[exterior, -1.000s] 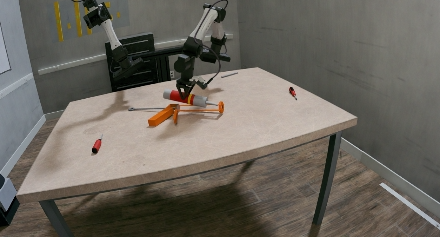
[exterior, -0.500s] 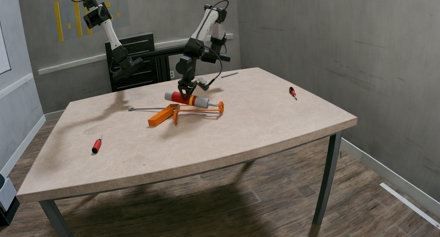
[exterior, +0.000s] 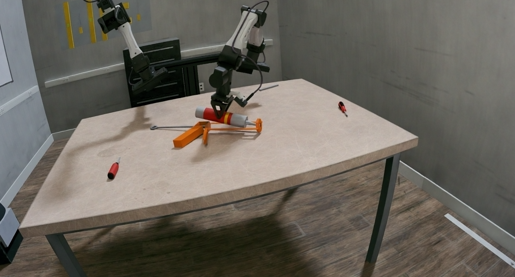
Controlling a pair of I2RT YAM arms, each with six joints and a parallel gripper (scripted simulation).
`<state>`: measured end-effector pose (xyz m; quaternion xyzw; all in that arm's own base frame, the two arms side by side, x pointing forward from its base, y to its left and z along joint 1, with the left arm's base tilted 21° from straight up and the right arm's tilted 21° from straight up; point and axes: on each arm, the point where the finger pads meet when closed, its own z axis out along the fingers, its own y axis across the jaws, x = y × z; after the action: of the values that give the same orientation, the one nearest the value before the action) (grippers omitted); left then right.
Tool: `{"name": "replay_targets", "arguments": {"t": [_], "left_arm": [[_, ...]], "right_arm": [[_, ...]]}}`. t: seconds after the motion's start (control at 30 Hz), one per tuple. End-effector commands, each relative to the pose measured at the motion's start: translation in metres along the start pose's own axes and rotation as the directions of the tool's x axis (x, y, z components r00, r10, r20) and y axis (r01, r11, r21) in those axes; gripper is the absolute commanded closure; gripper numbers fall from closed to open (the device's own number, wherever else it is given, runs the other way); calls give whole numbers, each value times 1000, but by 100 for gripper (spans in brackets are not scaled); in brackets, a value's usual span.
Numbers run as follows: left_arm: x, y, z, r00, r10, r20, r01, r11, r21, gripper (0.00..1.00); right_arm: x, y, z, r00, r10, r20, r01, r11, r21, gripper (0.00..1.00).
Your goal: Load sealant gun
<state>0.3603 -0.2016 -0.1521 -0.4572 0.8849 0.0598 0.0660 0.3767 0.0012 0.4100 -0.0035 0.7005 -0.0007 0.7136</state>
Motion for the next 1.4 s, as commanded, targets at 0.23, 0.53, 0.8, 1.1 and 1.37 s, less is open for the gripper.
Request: {"name": "replay_targets", "arguments": {"t": [0.23, 0.53, 0.8, 1.1, 1.37], "left_arm": [[-14, -17, -25, 1000, -4, -19, 5, 997, 72, 100], [-22, -18, -27, 1000, -6, -19, 7, 997, 73, 100], [-31, -20, -30, 1000, -4, -17, 6, 997, 75, 100], [-34, -20, -31, 1000, 1, -17, 0, 997, 73, 100], [-31, -27, -31, 1000, 6, -14, -5, 995, 96, 100]], "right_arm": [[-22, 7, -3, 998, 5, 56, -3, 1000, -22, 49], [-22, 7, -3, 998, 5, 56, -3, 1000, -22, 49], [-22, 7, -3, 998, 5, 56, -3, 1000, -22, 49], [-22, 7, -3, 998, 5, 56, -3, 1000, -22, 49], [-22, 7, -3, 998, 5, 56, -3, 1000, -22, 49]]}}
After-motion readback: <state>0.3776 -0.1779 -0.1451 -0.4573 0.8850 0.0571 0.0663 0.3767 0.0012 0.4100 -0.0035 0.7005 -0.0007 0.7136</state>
